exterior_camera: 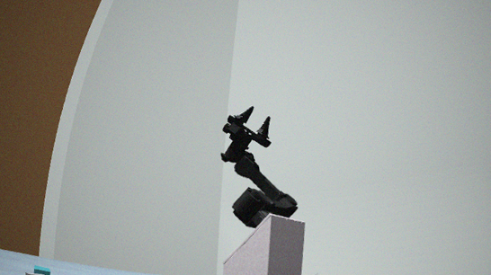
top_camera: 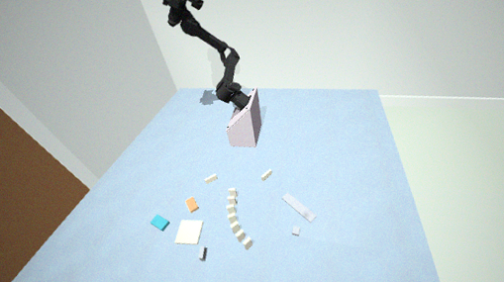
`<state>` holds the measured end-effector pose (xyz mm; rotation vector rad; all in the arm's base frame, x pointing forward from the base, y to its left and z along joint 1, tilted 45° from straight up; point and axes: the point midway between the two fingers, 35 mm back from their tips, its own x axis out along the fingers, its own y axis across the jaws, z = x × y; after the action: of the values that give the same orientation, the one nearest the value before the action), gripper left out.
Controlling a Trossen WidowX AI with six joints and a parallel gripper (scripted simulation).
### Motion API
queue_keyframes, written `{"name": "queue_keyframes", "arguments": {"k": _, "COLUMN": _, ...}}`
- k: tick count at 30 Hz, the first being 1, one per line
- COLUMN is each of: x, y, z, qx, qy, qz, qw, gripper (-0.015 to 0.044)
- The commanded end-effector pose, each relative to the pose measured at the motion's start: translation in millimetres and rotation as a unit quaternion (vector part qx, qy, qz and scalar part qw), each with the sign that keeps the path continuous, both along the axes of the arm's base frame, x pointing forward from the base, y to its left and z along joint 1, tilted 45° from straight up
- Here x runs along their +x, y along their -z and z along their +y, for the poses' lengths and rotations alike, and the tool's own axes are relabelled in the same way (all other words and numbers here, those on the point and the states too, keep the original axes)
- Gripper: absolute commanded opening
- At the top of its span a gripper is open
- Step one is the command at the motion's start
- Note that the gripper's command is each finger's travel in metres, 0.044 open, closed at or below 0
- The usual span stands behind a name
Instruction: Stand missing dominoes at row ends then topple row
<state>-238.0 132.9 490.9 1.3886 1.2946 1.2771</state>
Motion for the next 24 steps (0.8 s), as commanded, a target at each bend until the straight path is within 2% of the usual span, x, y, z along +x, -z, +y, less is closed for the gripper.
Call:
{"name": "queue_keyframes", "arguments": {"k": 1, "x": 1, "y": -1, "z": 0, "qx": 0.001, "qy": 0.0, "qz": 0.0, "qw": 1.0, "gripper": 0.0426}}
{"name": "queue_keyframes", "arguments": {"k": 5, "x": 26, "y": -19, "z": 0, "qx": 0.029, "qy": 0.011, "qz": 0.006, "qw": 0.999, "gripper": 0.044}}
{"name": "queue_keyframes", "arguments": {"k": 9, "x": 79, "y": -48, "z": -1, "qx": 0.08, "qy": 0.045, "qz": 0.017, "qw": 0.996, "gripper": 0.044}}
{"name": "queue_keyframes", "arguments": {"k": 17, "x": 210, "y": -82, "z": -7, "qx": 0.149, "qy": 0.167, "qz": 0.05, "qw": 0.973, "gripper": 0.044}}
{"name": "queue_keyframes", "arguments": {"k": 24, "x": 332, "y": -76, "z": -22, "qx": 0.16, "qy": 0.305, "qz": 0.078, "qw": 0.935, "gripper": 0.044}}
